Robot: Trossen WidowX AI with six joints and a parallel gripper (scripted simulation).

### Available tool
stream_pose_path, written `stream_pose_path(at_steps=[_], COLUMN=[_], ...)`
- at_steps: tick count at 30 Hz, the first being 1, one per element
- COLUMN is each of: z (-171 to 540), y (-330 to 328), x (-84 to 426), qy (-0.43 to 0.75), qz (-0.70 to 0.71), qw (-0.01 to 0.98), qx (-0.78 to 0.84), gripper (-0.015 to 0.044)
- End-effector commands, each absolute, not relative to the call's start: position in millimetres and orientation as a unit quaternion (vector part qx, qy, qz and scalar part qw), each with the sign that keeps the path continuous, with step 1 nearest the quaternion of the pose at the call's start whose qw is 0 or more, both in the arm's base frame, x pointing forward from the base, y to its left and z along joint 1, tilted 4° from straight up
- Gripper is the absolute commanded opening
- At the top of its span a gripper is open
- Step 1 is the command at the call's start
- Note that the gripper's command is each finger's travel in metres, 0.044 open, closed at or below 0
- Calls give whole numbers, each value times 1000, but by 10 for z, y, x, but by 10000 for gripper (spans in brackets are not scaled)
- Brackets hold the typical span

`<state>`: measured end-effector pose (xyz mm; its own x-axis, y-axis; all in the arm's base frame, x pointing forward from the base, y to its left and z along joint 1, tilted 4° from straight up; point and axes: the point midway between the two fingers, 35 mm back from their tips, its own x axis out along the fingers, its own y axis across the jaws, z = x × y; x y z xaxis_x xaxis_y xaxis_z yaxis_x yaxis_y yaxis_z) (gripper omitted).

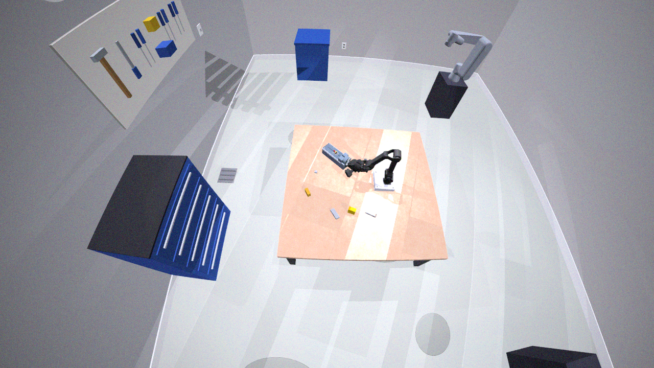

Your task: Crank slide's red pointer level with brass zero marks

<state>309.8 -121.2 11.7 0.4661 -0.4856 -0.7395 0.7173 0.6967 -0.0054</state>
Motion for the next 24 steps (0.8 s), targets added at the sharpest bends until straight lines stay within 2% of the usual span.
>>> stream_pose_path(at_steps=[1, 16, 24], z=[124, 661, 1175], y=[-1214, -1232, -1263], x=[3098, 3128, 3201], qy=[373, 373, 373], qz=[-358, -357, -358], qw=[842, 842, 842], qx=[155, 155, 155], gripper=[440, 440, 440])
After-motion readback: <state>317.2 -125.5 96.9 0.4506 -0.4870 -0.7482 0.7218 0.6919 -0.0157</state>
